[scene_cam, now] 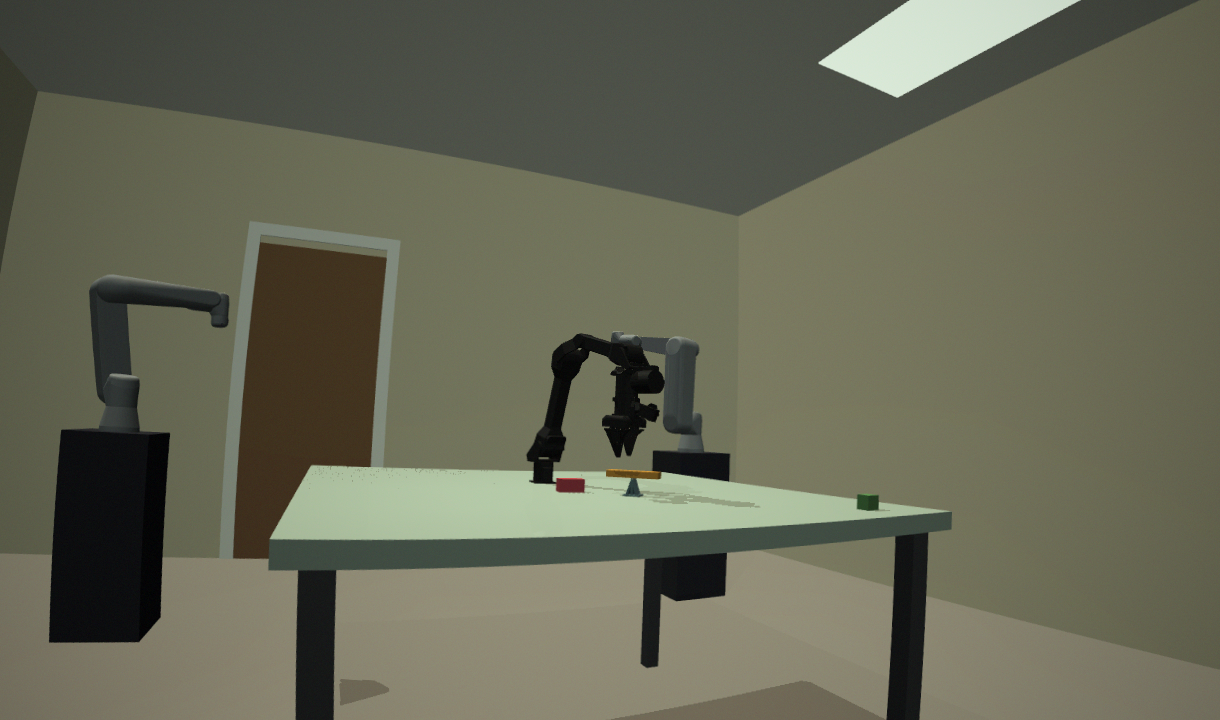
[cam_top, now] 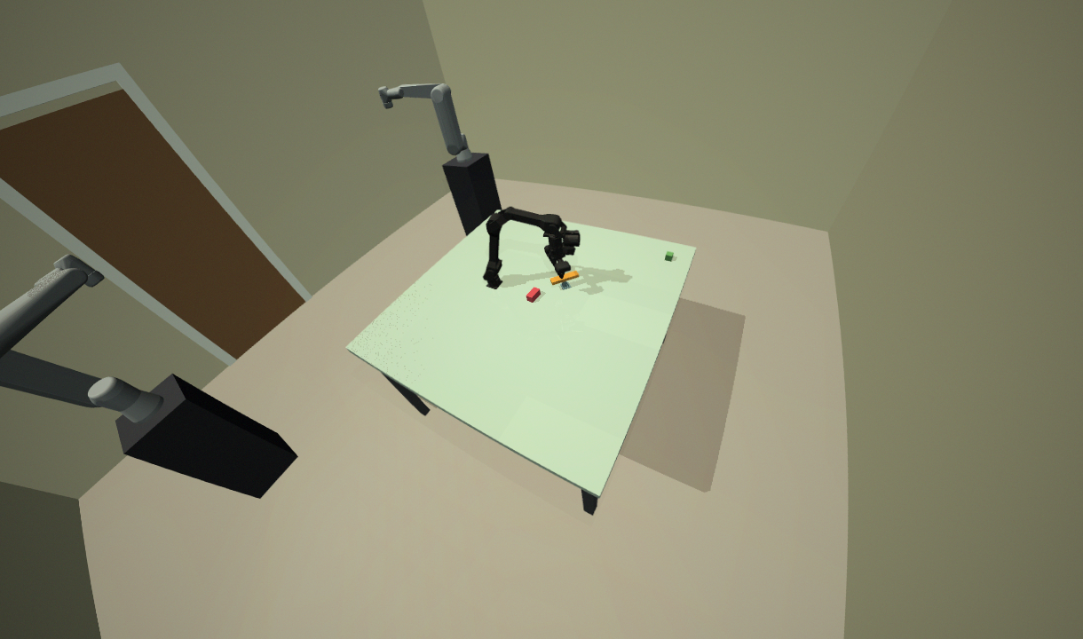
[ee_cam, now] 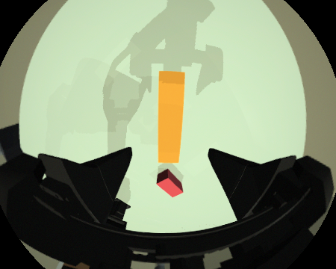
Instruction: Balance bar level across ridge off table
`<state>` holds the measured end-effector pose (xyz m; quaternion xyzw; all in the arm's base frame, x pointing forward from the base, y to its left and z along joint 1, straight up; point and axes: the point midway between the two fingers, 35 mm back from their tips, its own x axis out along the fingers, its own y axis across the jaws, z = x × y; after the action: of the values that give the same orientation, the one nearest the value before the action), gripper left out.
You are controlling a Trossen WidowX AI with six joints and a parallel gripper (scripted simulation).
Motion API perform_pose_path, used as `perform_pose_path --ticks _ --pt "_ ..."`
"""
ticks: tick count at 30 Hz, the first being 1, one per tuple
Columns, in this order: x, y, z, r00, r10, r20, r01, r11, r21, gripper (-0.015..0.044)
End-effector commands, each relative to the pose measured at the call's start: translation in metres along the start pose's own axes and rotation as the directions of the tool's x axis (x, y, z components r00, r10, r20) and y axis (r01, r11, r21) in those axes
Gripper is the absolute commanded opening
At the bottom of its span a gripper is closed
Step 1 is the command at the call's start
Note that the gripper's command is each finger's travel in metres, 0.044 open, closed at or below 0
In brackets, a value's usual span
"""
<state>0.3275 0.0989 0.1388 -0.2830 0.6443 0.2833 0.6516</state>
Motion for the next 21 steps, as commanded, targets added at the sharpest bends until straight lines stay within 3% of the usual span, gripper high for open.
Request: perform_pose_path --ticks 1,21 --pt "-0.0475 0.0007 -0.001 1.0 -0.008 0.014 0.008 1.0 0.001 0.044" --pt "-0.0556 0.0016 -0.0025 1.0 -0.008 0.014 0.008 1.0 0.001 0.044"
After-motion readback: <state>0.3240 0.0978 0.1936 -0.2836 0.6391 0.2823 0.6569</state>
